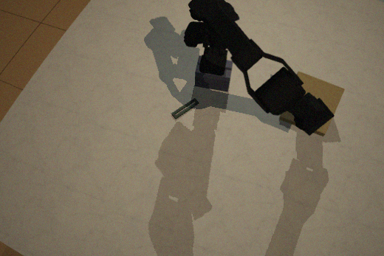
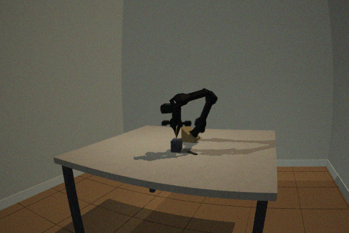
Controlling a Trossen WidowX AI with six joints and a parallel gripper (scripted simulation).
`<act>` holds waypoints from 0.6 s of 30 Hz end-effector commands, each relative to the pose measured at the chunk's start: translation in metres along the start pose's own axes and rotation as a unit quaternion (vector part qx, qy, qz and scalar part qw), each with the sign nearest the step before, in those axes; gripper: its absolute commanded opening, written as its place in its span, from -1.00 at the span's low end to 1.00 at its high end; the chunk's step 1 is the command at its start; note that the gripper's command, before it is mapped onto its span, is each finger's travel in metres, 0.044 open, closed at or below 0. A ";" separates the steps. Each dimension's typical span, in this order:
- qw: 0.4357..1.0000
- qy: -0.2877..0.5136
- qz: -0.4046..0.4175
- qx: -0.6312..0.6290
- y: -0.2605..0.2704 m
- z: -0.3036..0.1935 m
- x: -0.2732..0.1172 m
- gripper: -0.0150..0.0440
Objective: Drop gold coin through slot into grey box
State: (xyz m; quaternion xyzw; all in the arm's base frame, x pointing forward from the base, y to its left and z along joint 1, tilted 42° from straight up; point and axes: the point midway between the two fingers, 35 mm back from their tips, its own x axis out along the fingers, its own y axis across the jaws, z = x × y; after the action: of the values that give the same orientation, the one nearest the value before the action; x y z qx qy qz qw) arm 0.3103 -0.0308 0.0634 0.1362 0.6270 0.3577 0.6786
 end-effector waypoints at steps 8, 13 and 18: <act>1.000 0.001 0.003 0.002 0.001 -0.001 0.006 -0.49; 1.000 0.001 0.003 0.002 0.001 -0.001 0.008 -0.49; 1.000 0.001 0.003 0.002 0.001 -0.001 0.010 -0.49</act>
State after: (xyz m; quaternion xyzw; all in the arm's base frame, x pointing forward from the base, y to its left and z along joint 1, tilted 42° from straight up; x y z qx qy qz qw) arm 0.3100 -0.0259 0.0573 0.1364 0.6269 0.3576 0.6786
